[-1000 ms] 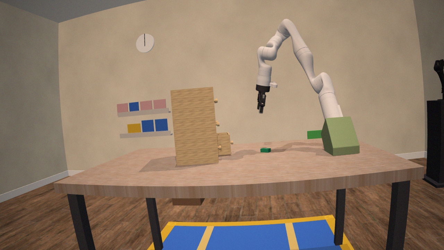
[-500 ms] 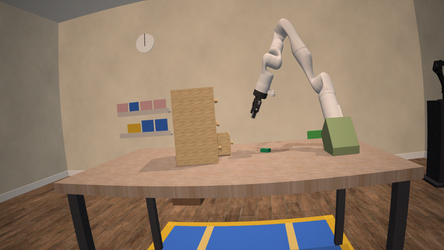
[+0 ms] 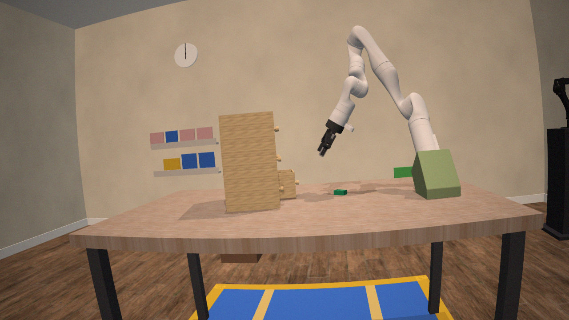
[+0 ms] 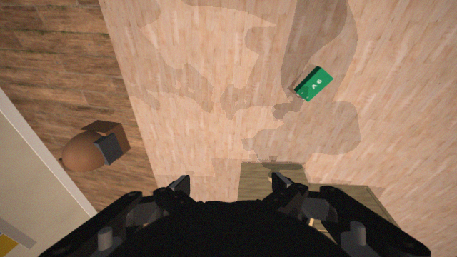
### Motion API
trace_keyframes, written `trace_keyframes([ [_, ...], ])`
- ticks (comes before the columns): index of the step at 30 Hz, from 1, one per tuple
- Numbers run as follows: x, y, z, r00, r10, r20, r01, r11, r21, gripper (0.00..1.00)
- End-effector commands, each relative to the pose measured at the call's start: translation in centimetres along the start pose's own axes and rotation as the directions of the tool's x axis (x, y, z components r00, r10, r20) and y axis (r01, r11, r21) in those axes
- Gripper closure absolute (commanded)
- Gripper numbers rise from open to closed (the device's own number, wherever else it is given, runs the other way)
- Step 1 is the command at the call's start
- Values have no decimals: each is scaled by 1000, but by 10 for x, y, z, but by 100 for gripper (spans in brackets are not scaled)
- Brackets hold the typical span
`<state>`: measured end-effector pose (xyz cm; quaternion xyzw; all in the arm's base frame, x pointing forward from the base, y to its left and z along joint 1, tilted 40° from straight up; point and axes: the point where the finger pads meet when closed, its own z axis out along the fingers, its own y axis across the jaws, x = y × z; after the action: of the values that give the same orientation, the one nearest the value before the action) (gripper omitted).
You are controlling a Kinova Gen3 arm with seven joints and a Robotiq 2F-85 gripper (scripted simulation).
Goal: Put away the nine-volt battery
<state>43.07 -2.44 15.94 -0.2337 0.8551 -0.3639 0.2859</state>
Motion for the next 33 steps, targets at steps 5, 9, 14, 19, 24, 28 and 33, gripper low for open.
trace_keyframes([
  [5,13,26,5,999,16,28,-13,996,-87,0],
  [9,16,38,4,999,20,37,-15,992,-128,0],
  [14,19,45,4,999,23,40,-17,988,-151,0],
  [19,23,54,3,999,25,39,-18,983,-182,0],
  [24,23,57,2,999,29,41,-21,981,-193,0],
  [28,23,57,2,999,32,39,-23,981,-193,0],
  [33,23,57,2,999,31,40,-23,981,-193,100],
])
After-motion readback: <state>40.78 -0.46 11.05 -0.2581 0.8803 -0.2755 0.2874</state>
